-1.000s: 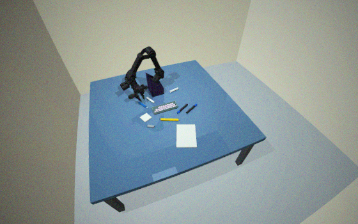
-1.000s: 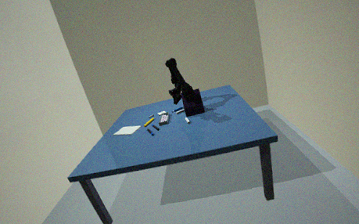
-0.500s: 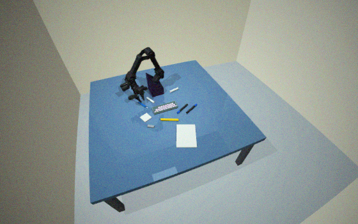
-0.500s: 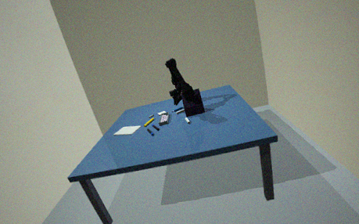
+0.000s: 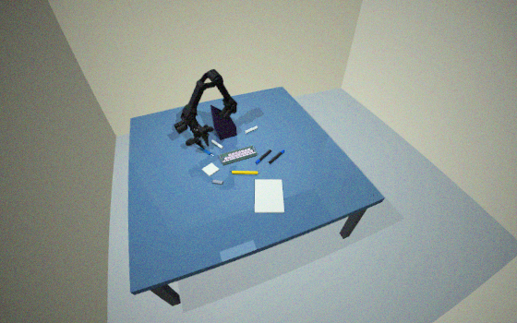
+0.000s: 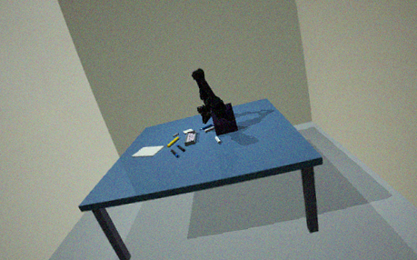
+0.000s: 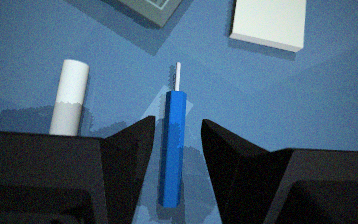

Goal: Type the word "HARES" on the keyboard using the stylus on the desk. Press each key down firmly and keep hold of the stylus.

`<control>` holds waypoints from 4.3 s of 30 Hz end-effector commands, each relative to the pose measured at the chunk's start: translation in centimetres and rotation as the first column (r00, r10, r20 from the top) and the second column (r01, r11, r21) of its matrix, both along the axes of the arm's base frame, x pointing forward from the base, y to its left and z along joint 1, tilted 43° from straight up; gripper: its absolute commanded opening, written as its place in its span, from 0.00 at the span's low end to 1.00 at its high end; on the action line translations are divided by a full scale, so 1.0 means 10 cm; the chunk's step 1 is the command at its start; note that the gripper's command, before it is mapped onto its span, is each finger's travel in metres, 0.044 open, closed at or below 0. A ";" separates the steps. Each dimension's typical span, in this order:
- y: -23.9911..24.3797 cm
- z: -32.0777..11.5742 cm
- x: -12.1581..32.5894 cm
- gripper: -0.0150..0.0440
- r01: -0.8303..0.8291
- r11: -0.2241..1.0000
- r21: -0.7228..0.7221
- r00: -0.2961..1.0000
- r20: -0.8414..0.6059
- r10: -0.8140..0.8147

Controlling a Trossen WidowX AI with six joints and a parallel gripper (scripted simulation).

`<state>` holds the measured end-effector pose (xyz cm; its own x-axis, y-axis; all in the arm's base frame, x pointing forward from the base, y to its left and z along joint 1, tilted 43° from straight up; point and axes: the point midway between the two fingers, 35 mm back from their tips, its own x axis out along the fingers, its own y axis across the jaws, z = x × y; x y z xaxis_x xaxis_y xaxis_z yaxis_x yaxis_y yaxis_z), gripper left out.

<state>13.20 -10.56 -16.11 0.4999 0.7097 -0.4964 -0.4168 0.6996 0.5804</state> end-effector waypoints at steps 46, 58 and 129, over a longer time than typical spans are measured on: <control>0.25 -0.26 0.03 0.42 0.000 1.000 0.002 1.000 0.000 0.000; 0.25 -0.26 0.03 0.25 0.000 1.000 0.002 1.000 0.000 0.000; 0.37 0.95 0.99 0.25 -0.781 0.610 -0.134 0.555 -0.597 0.579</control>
